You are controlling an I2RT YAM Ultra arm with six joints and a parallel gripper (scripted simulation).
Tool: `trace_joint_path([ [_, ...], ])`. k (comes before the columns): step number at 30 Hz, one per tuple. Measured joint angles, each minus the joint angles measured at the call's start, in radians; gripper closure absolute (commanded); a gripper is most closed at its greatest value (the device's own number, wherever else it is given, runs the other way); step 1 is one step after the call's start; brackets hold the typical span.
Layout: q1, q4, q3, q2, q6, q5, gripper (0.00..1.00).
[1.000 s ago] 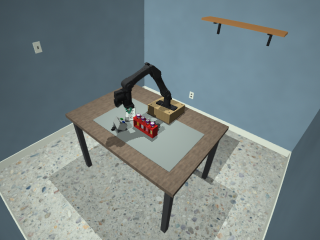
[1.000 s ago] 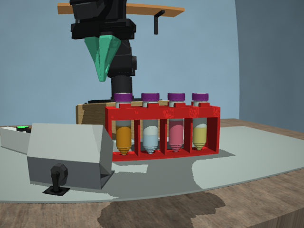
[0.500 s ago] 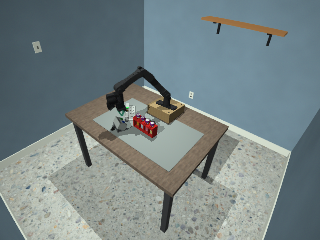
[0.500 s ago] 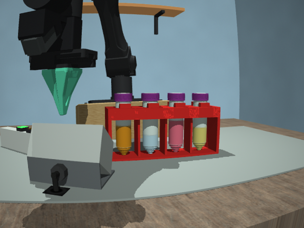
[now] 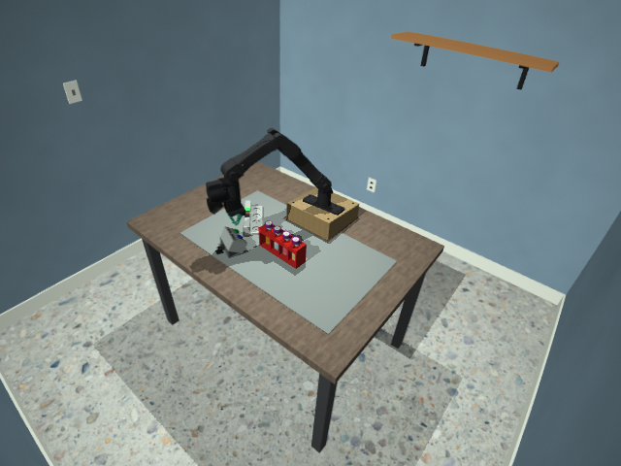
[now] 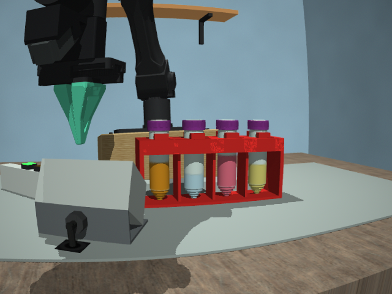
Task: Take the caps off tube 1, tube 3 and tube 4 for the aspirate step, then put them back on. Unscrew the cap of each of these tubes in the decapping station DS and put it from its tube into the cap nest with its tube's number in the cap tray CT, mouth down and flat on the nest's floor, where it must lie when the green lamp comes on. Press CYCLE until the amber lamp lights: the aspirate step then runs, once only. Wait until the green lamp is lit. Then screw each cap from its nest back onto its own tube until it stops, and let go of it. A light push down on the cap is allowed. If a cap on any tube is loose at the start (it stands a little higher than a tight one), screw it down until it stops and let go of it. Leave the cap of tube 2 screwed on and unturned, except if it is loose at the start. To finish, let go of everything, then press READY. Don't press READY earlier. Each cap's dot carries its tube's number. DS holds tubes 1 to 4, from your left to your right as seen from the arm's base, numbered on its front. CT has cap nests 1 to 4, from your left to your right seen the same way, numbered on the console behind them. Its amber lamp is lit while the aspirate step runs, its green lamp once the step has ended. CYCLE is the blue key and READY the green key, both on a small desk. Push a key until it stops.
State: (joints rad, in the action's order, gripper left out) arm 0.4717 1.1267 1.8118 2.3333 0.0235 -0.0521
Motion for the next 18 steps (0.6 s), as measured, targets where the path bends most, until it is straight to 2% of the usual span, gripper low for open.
trace_joint_path([
  [18, 0.000, -0.052, -0.026, 0.021, -0.002, 0.000, 1.00],
])
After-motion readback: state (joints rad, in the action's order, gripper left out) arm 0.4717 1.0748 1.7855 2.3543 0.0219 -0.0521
